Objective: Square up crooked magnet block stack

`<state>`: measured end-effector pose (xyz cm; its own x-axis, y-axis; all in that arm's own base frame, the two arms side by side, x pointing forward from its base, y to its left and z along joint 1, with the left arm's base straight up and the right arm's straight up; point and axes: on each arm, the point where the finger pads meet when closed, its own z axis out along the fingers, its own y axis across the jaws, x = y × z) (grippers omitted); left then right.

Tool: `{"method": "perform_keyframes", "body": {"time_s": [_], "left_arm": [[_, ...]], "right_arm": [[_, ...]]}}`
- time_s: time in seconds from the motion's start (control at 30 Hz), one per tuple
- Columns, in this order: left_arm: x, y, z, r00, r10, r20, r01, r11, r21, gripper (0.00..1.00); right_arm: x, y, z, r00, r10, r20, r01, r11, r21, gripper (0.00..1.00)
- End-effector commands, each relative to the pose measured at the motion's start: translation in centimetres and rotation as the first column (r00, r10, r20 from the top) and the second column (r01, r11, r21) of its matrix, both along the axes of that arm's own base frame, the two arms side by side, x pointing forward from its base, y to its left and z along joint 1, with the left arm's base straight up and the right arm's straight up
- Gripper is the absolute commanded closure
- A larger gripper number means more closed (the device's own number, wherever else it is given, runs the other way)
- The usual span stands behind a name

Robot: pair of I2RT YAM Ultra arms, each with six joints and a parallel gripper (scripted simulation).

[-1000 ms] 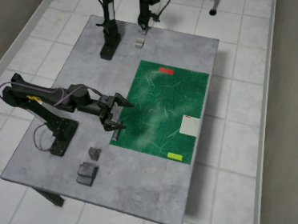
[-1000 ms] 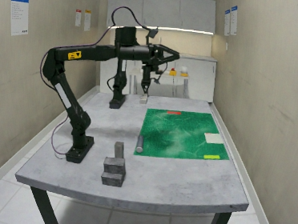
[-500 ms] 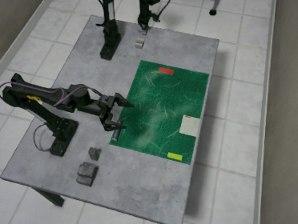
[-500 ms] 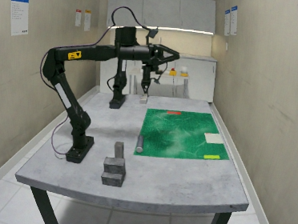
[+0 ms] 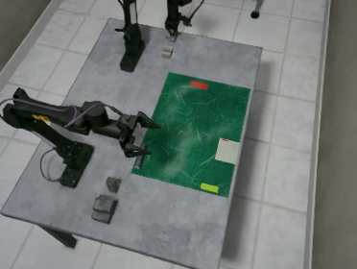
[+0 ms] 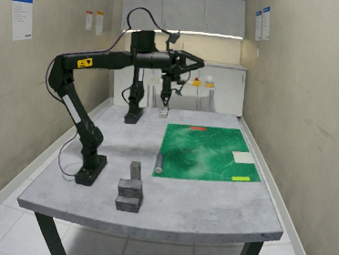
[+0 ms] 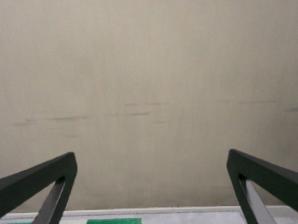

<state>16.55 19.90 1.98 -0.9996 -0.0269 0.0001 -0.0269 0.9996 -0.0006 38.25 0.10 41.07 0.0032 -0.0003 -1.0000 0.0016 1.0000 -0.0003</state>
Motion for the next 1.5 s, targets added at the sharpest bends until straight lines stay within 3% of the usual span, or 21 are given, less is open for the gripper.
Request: {"method": "perform_keyframes", "body": {"time_s": [0.0,1.47], "left_arm": [[0.46,-0.28,0.98,1.000,-0.008,0.027,0.008,1.000,0.015,0.50],[0.46,-0.28,0.98,1.000,-0.008,0.027,0.008,1.000,0.015,0.51]], "right_arm": [[-0.65,-0.38,2.29,0.999,-0.015,0.044,0.016,1.000,-0.009,0.00],[-0.65,-0.38,2.29,0.999,-0.015,0.044,0.016,1.000,-0.009,0.00]]}}
